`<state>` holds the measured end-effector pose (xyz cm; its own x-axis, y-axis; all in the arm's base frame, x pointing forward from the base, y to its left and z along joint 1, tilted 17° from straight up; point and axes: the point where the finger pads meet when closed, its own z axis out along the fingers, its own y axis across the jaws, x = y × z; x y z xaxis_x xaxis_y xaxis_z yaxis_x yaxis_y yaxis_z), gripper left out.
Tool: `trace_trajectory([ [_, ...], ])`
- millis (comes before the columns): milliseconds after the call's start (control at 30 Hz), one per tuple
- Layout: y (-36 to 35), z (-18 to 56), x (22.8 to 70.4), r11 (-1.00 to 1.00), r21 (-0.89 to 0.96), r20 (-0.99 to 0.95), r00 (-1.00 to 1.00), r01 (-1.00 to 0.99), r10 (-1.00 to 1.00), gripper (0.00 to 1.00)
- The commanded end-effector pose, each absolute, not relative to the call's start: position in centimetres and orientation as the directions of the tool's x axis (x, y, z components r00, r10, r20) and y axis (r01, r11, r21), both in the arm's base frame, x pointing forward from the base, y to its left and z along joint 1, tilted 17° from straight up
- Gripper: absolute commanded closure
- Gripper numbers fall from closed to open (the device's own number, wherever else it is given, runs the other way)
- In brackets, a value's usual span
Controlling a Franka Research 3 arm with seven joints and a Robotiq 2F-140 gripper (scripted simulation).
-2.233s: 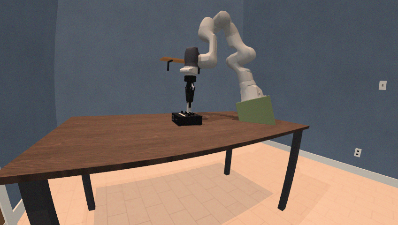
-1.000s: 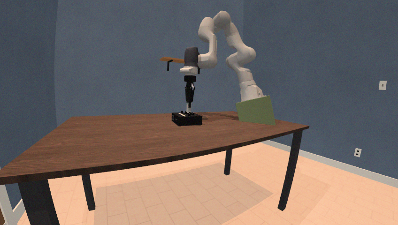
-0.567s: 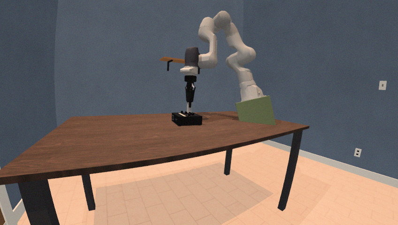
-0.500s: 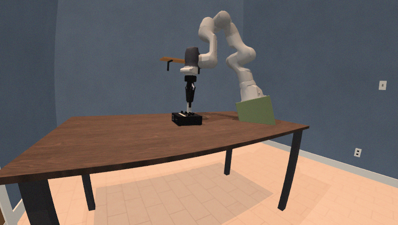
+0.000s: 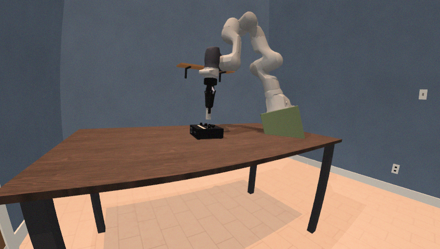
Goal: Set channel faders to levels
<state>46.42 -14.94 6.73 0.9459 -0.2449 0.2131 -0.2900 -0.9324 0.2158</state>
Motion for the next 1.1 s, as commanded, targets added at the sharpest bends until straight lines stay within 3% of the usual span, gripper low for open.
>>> trace_trajectory([
  [0,-14.7,7.1,45.7,-0.933,0.224,0.194,0.951,-0.282,-0.241,1.00],
  [567,-14.6,7.5,45.7,-0.933,0.224,0.194,0.951,-0.282,-0.241,1.00],
  [600,-14.6,7.5,45.7,-0.933,0.224,0.194,0.951,-0.282,-0.241,0.00],
  [1067,-14.0,9.7,45.4,-0.933,0.224,0.194,0.951,-0.282,-0.241,0.00],
])
